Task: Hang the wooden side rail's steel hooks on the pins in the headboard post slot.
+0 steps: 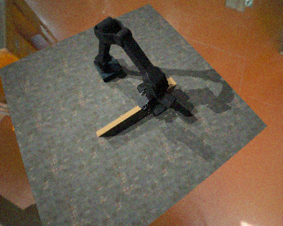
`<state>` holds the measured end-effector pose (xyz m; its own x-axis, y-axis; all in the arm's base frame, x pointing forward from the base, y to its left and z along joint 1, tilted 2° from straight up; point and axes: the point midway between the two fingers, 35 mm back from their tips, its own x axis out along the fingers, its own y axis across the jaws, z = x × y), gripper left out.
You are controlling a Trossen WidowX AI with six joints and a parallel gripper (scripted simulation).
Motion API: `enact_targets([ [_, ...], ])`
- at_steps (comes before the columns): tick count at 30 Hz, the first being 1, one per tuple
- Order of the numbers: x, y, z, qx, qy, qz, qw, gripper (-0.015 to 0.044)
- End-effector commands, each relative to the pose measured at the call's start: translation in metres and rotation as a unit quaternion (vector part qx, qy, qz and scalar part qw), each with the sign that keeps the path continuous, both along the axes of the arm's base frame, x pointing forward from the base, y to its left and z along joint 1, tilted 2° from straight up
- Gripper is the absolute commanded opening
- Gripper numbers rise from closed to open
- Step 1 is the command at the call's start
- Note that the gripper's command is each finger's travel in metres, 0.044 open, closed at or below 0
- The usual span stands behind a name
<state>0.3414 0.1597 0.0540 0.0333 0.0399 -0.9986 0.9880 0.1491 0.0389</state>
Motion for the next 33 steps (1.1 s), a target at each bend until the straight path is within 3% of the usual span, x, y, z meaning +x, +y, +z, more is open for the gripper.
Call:
enact_targets([
  [1,0.0001,0.0025,0.0006,0.002,-0.002,0.000,1.000,0.0000],
  [33,-0.0011,0.0053,0.0026,0.003,-0.002,0.000,1.000,0.0000],
])
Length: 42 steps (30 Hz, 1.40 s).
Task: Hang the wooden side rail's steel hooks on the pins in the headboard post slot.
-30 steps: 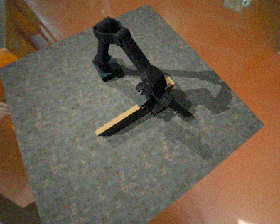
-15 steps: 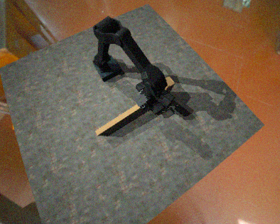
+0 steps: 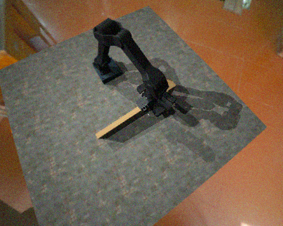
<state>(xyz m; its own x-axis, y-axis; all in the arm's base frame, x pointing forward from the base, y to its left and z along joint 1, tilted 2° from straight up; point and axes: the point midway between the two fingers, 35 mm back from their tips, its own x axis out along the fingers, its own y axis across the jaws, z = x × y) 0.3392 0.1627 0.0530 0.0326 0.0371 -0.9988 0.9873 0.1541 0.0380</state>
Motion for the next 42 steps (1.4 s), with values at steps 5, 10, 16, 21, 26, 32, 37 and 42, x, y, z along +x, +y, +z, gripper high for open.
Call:
enact_targets([
  [5,0.0013,0.0027,0.0040,0.004,-0.003,-0.003,1.000,0.0000],
  [10,0.0016,0.0031,0.0044,0.004,-0.003,-0.003,1.000,0.0000],
  [16,0.0021,0.0037,0.0046,0.004,-0.003,-0.003,1.000,0.0000],
  [21,0.0026,0.0044,0.0042,0.004,-0.003,-0.003,1.000,0.0000],
  [26,0.0030,0.0049,0.0044,0.004,-0.003,-0.003,1.000,0.0000],
  [32,0.0034,0.0054,0.0049,0.004,-0.003,-0.003,1.000,0.0000],
  [37,0.0036,0.0060,0.0054,0.004,-0.003,-0.003,1.000,0.0000],
  [42,0.0032,0.0065,0.0049,0.004,-0.003,-0.003,1.000,0.0000],
])
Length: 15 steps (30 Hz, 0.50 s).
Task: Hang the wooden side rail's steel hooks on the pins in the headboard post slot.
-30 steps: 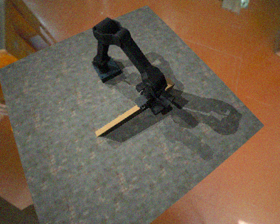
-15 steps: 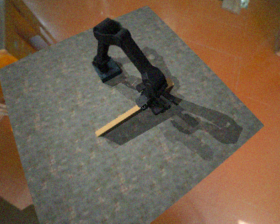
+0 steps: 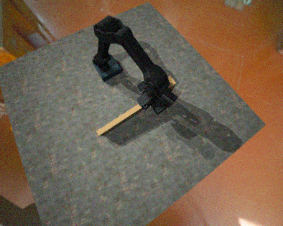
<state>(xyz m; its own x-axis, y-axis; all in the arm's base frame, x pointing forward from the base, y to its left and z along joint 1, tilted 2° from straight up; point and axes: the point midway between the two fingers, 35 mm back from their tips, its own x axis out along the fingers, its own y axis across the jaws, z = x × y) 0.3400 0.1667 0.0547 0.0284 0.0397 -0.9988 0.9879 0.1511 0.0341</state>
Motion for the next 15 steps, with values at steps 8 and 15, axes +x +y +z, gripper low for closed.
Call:
enact_targets([
  [8,0.0019,0.0030,0.0024,0.003,-0.005,-0.001,1.000,0.0000],
  [15,0.0019,0.0031,0.0012,0.003,-0.005,-0.001,1.000,0.0000],
])
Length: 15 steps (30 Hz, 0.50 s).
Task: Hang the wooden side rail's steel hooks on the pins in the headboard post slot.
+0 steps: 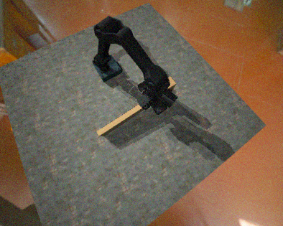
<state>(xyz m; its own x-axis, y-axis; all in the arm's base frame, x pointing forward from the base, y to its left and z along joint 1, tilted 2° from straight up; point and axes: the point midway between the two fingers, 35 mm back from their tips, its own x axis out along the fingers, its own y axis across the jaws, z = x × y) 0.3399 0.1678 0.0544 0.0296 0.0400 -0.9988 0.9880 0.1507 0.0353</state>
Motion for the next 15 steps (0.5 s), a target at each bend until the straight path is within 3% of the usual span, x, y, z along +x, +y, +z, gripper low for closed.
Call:
enact_targets([
  [1,0.0020,0.0020,0.0013,0.003,-0.004,-0.001,1.000,0.0000],
  [15,0.0021,0.0021,-0.0011,0.003,-0.004,-0.001,1.000,0.0000],
])
